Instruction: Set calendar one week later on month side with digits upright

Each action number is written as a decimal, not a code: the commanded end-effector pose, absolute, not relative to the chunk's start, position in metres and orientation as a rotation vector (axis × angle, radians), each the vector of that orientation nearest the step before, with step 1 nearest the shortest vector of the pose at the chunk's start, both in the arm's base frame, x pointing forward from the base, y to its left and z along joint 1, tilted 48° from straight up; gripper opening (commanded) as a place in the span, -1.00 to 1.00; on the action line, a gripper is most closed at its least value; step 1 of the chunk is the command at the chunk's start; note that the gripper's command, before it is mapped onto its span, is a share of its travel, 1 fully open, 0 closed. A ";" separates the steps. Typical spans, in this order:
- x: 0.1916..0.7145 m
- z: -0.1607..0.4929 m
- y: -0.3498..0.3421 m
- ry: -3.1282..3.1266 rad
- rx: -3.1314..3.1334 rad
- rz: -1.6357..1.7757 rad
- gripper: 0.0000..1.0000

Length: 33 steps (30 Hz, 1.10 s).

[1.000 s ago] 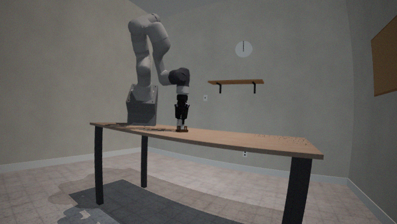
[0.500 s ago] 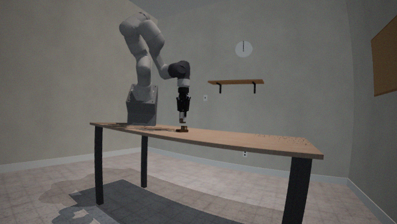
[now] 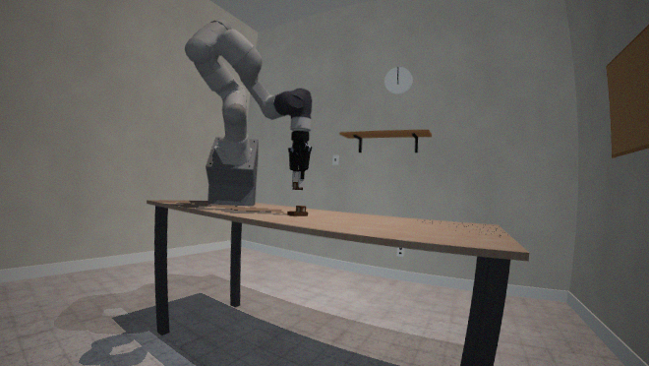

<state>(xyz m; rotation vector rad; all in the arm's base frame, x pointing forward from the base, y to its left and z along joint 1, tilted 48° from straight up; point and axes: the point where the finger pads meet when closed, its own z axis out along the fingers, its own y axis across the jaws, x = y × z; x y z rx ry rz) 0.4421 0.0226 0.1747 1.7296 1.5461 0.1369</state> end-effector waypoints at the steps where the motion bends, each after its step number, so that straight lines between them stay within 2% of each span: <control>1: 0.439 0.176 0.016 1.565 1.703 0.093 -0.66; 33: 0.458 0.144 0.075 1.107 2.064 0.327 -0.66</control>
